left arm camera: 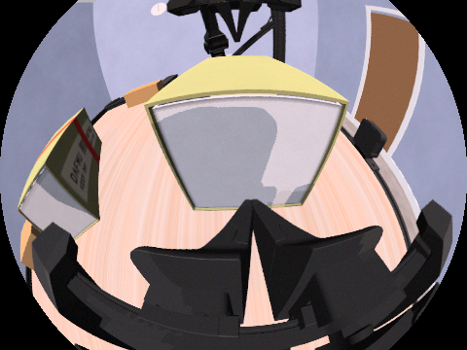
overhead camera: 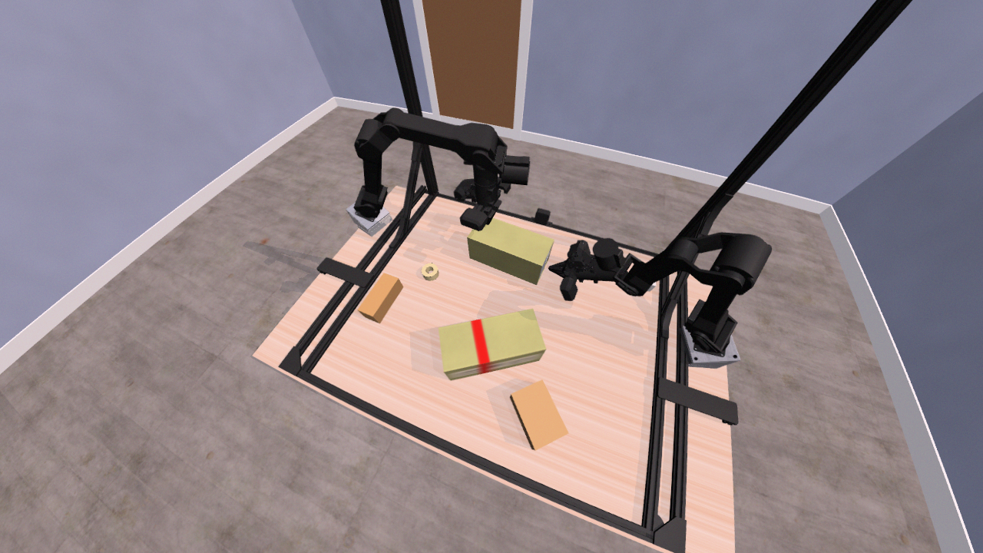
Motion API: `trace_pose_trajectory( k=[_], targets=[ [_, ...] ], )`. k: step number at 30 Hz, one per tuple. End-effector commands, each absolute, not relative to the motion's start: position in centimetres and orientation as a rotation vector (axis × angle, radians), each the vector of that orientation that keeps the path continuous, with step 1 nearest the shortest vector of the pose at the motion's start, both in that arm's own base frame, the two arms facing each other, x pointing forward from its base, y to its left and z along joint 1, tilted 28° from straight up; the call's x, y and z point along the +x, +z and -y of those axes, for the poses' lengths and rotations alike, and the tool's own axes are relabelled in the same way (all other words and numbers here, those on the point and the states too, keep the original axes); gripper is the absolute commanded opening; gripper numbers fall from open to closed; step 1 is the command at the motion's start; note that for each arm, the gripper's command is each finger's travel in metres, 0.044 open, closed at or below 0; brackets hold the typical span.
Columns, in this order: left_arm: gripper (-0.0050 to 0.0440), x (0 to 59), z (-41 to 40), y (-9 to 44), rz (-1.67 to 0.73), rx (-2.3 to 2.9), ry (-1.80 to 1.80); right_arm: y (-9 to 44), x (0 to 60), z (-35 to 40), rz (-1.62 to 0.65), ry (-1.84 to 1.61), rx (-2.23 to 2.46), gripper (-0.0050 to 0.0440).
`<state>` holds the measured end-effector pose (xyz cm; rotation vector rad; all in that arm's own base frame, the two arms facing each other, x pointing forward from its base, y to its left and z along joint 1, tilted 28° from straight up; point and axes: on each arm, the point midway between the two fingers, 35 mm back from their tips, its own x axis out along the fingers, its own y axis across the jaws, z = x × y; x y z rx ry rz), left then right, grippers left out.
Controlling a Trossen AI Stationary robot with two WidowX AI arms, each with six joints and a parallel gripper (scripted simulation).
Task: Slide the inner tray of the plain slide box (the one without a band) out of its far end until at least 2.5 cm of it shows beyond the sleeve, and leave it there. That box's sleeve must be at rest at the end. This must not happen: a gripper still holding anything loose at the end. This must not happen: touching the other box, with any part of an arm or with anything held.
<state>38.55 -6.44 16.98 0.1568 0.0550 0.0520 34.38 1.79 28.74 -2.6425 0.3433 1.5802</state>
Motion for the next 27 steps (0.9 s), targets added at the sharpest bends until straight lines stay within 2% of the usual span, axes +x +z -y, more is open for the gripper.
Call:
trace_pose_trajectory(
  k=[1,27],
  targets=[
    [0.0000,38.5,6.5,16.8,-0.059,0.165,0.048,28.1,34.5,-1.8,-0.341,1.598,-2.637,0.0000],
    [0.0000,38.5,6.5,16.8,-0.059,0.165,0.048,26.5,35.3,-1.5,-0.340,1.600,-2.637,0.0000]
  ],
)
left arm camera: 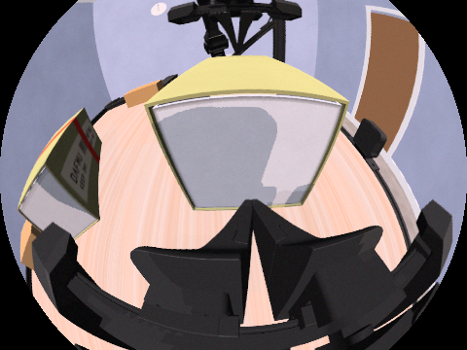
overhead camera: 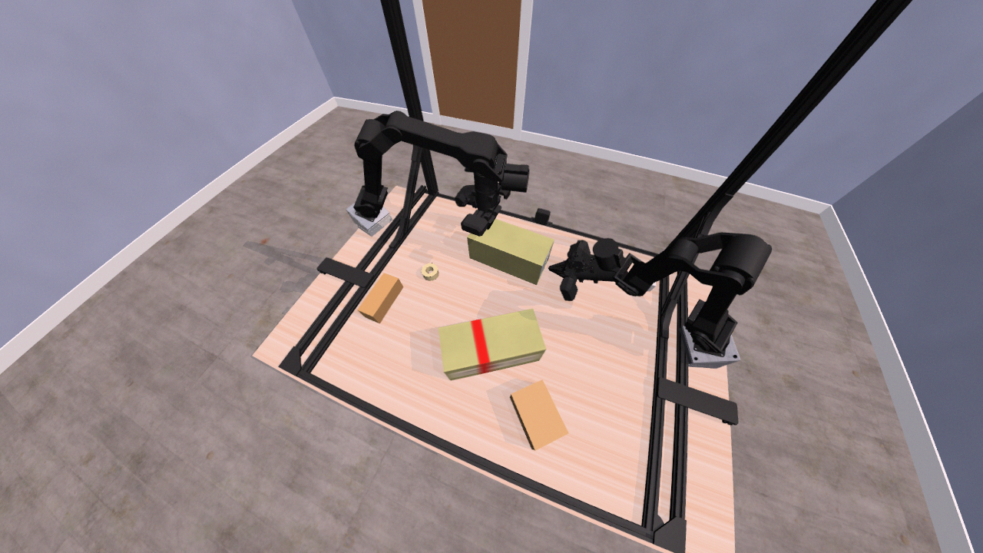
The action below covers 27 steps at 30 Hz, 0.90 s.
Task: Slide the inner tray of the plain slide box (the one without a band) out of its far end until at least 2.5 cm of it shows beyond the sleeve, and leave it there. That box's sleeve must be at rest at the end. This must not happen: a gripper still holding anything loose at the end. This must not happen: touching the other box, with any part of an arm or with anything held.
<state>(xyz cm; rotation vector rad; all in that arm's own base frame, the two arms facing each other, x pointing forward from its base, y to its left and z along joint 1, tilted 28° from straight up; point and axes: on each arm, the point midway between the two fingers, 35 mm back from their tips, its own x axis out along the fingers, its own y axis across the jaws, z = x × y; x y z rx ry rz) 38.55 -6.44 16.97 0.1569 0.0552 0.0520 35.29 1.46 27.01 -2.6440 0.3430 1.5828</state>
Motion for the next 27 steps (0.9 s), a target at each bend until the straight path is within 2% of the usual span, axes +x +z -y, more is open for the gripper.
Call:
trace_pose_trajectory(
  k=[1,27],
  targets=[
    [0.0000,38.52,6.47,16.81,-0.059,0.165,0.048,26.40,35.34,-1.44,-0.340,1.600,-2.637,0.0000],
    [0.0000,38.72,6.49,16.91,-0.059,0.165,0.048,25.71,35.69,-1.31,-0.340,1.600,-2.637,0.0000]
  ],
)
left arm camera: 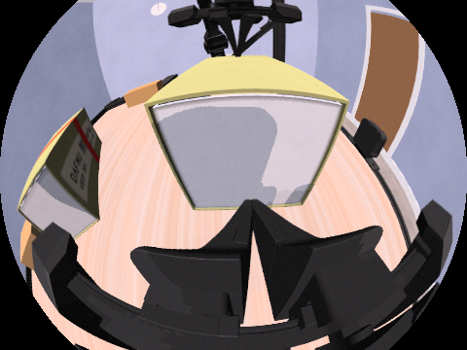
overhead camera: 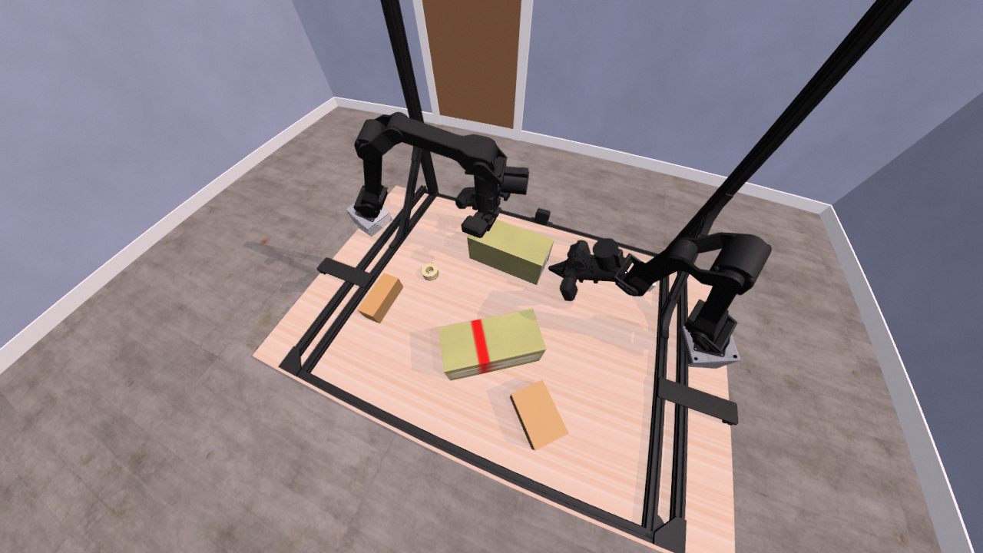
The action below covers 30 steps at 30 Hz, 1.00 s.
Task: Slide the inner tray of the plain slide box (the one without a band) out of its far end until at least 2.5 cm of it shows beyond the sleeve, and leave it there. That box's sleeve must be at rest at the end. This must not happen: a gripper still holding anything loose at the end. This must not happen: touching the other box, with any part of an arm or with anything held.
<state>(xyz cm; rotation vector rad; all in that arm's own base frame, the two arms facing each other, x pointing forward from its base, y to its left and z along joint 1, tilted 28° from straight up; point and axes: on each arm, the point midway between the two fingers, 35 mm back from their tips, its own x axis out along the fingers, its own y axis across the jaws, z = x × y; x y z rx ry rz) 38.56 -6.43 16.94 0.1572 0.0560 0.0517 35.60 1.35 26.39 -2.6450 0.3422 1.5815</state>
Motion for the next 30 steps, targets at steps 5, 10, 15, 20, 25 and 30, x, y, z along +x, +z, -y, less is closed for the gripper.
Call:
trace_pose_trajectory(
  k=[5,10,15,20,25,30],
  targets=[
    [0.0000,39.3,6.5,17.2,-0.059,0.165,0.048,25.6,35.7,-1.3,-0.340,1.600,-2.637,0.0000],
    [0.0000,39.9,6.5,17.5,-0.059,0.165,0.048,25.6,35.8,-1.3,-0.340,1.600,-2.637,0.0000],
    [0.0000,40.2,6.6,17.7,-0.059,0.165,0.048,25.6,35.8,-1.3,-0.340,1.600,-2.637,0.0000],
    [0.0000,40.8,6.6,18.0,-0.059,0.165,0.048,25.5,35.8,-1.3,-0.340,1.600,-2.637,0.0000],
    [0.0000,41.4,6.6,18.3,-0.059,0.165,0.048,25.5,35.8,-1.3,-0.340,1.600,-2.637,0.0000],
    [0.0000,41.8,6.6,18.4,-0.059,0.165,0.048,25.5,35.8,-1.3,-0.340,1.600,-2.637,0.0000]
  ],
)
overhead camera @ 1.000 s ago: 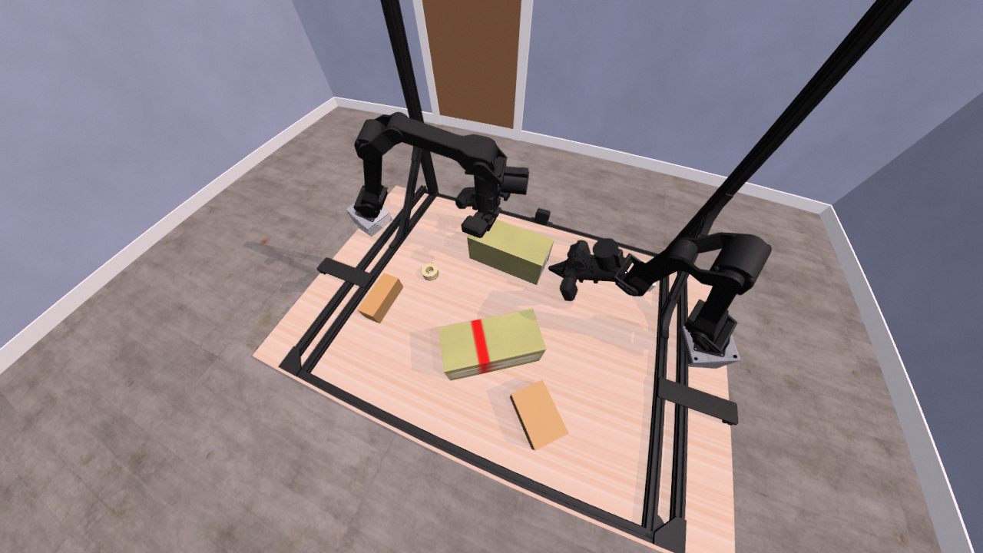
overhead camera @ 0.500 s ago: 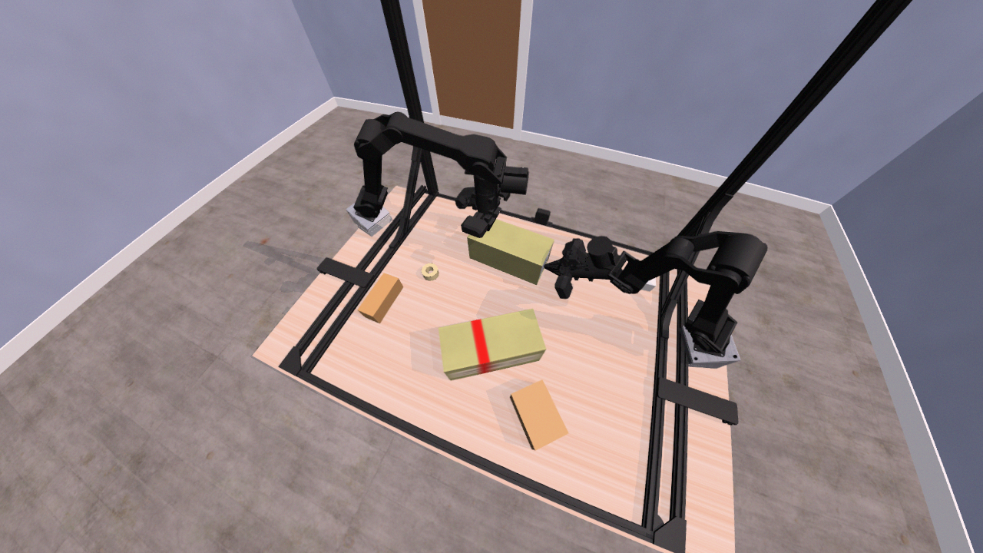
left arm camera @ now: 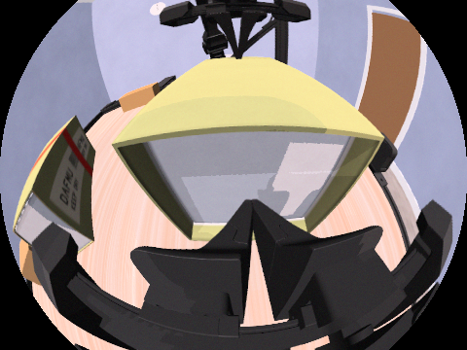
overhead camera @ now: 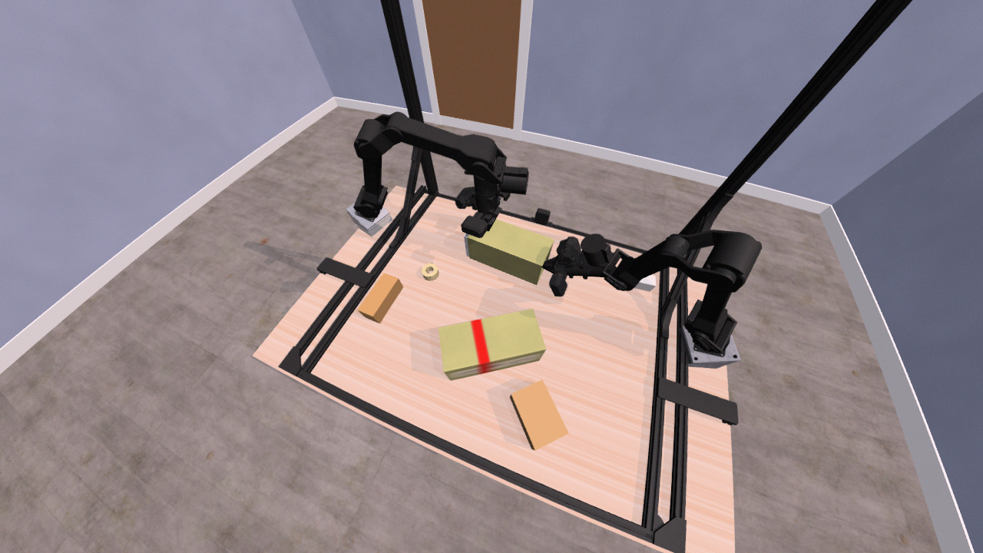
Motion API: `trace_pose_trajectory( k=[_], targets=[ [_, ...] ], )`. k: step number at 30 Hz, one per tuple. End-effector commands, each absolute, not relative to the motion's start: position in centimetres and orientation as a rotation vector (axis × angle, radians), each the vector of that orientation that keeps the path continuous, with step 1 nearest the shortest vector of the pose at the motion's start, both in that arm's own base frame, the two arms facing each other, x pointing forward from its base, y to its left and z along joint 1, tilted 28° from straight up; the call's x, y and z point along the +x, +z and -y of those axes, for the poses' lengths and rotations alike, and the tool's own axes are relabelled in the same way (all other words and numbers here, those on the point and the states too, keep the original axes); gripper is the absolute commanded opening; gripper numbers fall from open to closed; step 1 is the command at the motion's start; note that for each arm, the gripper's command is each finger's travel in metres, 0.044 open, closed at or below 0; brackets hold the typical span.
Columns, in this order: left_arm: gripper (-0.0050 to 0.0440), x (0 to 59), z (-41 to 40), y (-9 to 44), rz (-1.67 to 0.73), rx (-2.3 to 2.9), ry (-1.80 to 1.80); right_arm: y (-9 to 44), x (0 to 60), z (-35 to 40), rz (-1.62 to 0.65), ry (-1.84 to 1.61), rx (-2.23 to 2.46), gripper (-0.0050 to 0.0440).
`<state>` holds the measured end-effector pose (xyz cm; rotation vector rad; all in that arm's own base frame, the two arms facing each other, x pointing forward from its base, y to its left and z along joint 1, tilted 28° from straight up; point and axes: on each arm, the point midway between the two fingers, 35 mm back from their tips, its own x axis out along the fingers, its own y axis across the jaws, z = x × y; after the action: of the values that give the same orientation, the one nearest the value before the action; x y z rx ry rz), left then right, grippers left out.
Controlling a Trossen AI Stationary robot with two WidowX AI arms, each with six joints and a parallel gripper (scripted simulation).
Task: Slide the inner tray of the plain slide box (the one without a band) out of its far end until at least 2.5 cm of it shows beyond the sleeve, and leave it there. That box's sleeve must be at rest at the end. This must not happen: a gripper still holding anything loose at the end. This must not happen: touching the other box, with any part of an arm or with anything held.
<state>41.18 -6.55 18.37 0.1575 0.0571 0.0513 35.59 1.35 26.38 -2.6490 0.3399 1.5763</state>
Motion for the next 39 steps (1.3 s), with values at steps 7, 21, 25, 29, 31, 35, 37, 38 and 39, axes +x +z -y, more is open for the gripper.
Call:
trace_pose_trajectory(
  k=[7,21,25,29,31,35,37,38,39],
  targets=[
    [0.0000,42.6,6.6,18.9,-0.059,0.165,0.048,25.5,35.8,-1.3,-0.340,1.600,-2.637,0.0000],
    [0.0000,42.5,6.7,18.8,-0.059,0.165,0.048,25.5,35.8,-1.3,-0.340,1.600,-2.637,0.0000],
    [0.0000,38.8,6.5,17.0,-0.059,0.165,0.048,25.5,35.8,-1.3,-0.340,1.600,-2.637,0.0000],
    [0.0000,37.4,6.4,16.3,-0.059,0.165,0.048,25.5,35.8,-1.3,-0.340,1.600,-2.637,0.0000],
    [0.0000,37.4,6.4,16.3,-0.059,0.165,0.048,25.7,35.7,-1.3,-0.340,1.600,-2.637,0.0000],
    [0.0000,37.4,6.4,16.3,-0.059,0.165,0.048,27.2,35.0,-1.6,-0.340,1.600,-2.637,0.0000],
    [0.0000,37.4,6.4,16.3,-0.059,0.165,0.048,28.7,34.2,-1.9,-0.340,1.600,-2.637,0.0000],
    [0.0000,37.4,6.4,16.3,-0.059,0.165,0.048,28.9,34.1,-1.9,-0.340,1.600,-2.637,0.0000],
    [0.0000,37.4,6.4,16.3,-0.059,0.165,0.048,28.9,34.1,-1.9,-0.340,1.600,-2.637,0.0000]
  ],
)
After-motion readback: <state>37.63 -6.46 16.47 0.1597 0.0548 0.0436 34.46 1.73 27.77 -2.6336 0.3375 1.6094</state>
